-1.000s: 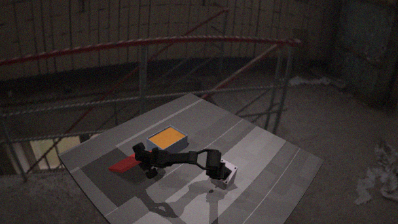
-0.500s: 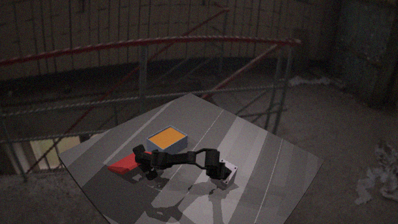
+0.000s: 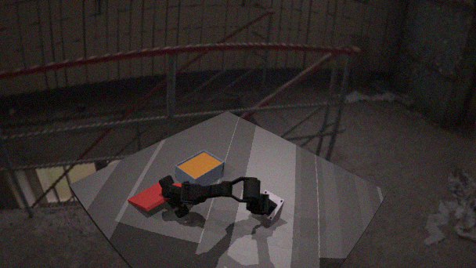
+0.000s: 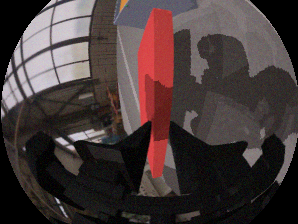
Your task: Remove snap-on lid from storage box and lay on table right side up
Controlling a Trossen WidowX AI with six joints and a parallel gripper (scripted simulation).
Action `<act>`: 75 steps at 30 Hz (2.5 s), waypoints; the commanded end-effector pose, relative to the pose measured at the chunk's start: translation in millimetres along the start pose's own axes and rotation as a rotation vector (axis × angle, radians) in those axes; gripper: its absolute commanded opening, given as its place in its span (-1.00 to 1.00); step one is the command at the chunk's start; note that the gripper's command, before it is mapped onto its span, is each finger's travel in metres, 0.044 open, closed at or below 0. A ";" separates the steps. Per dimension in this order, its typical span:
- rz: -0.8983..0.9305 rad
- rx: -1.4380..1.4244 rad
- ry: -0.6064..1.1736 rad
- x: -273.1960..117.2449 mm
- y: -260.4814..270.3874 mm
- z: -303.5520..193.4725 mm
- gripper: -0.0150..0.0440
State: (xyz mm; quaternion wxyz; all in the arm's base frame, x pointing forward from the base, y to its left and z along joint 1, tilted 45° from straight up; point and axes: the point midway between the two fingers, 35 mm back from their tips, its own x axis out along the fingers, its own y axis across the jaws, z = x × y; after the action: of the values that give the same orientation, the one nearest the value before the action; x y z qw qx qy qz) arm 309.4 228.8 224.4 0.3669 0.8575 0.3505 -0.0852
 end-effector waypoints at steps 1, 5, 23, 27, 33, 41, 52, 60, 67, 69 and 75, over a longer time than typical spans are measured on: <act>-0.030 0.003 -0.015 7.2 -13.1 5.2 -0.49; -0.030 0.003 -0.015 9.2 -15.6 5.2 -0.49; -0.030 0.002 -0.014 5.8 -7.1 -0.9 0.44; -0.030 0.003 -0.014 4.0 -9.6 0.4 0.62; -0.030 0.003 -0.015 -5.3 -17.2 0.6 1.00; -0.031 0.004 -0.015 -17.8 -27.1 0.5 1.00; -0.032 0.005 -0.015 -35.0 -40.7 0.2 1.00; -0.032 0.006 -0.015 -47.6 -50.6 0.0 1.00; -0.032 0.005 -0.015 -52.3 -42.1 -2.4 1.00; -0.032 0.005 -0.015 -55.7 -40.0 -2.5 1.00; -0.032 0.005 -0.015 -65.9 -33.7 -2.6 1.00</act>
State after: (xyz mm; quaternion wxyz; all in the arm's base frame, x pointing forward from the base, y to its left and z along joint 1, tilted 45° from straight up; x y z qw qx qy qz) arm 240.4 216.4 228.2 0.3646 0.8535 0.3587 -0.1000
